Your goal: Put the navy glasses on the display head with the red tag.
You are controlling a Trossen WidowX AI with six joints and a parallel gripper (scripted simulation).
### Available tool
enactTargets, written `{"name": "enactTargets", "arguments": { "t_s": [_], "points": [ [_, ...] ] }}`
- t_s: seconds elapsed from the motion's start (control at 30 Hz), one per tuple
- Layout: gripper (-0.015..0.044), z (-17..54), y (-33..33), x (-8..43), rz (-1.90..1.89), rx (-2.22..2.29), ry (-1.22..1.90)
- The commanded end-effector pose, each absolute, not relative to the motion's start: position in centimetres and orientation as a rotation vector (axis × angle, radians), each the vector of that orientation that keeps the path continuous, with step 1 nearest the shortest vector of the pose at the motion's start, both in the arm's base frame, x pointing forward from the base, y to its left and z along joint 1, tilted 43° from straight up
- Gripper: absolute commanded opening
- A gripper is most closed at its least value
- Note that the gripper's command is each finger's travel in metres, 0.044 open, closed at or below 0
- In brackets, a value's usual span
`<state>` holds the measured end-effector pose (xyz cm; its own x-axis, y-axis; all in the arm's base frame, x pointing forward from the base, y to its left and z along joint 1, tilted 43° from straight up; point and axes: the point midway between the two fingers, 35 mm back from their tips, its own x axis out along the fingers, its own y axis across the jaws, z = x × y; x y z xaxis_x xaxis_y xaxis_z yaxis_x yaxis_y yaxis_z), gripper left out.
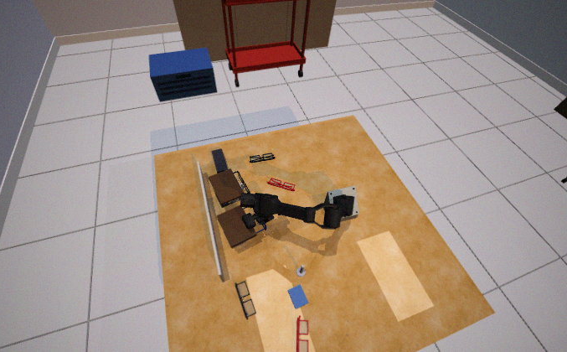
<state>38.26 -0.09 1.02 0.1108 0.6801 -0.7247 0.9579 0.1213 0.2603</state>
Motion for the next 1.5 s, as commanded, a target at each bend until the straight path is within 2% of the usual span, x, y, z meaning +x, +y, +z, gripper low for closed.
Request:
{"name": "enactTargets", "arguments": {
  "t_s": [0.0, 1.27, 1.4, 1.47],
  "points": [
    [0.0000, 1.1, 0.1, 38.8, -0.460, 1.631, 1.639],
    [0.0000, 0.9, 0.9, 40.3, -0.459, 1.631, 1.639],
    [0.0105, 1.0, 0.8, 40.2, -0.458, 1.624, 1.638],
    [0.0107, 1.0, 0.8, 40.2, -0.458, 1.624, 1.638]
  ]
}}
